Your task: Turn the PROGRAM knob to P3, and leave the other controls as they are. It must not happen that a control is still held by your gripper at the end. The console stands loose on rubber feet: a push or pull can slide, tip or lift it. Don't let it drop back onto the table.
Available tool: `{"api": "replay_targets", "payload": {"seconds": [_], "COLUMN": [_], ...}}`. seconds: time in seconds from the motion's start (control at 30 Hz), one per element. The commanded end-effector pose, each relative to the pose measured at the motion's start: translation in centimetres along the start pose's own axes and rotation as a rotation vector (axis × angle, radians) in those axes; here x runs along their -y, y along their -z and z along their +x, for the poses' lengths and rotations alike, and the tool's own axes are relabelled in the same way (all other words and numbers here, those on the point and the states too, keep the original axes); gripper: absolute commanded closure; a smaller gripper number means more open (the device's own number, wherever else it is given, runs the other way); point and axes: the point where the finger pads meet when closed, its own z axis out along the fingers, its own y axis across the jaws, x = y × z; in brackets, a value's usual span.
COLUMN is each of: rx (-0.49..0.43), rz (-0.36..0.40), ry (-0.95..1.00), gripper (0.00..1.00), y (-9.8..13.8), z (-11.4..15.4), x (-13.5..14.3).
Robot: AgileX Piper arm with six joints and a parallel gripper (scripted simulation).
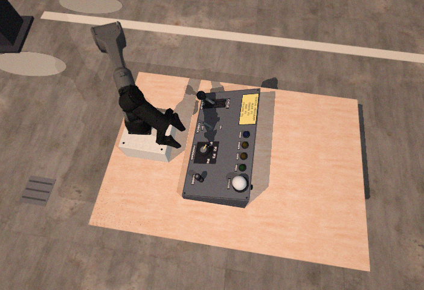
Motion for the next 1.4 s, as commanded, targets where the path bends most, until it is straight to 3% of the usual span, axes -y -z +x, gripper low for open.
{"api": "replay_targets", "payload": {"seconds": [0.0,0.47,0.9,1.13,1.2,1.37], "rx": [0.0,0.0,-0.01,-0.204,-0.204,-0.334], "rz": [0.002,0.002,-0.01,-0.139,-0.139,-0.161], "ry": [0.0,0.0,-0.007,-0.084,-0.084,-0.094], "gripper": [0.0,0.0,0.0,0.0,0.0,0.0], "y": [0.6,3.0,3.1,0.7,0.7,-1.5], "z": [-0.2,-1.1,-1.2,-1.0,-1.0,-1.8], "x": [0.1,0.6,0.5,-0.8,-0.8,-1.9]}}
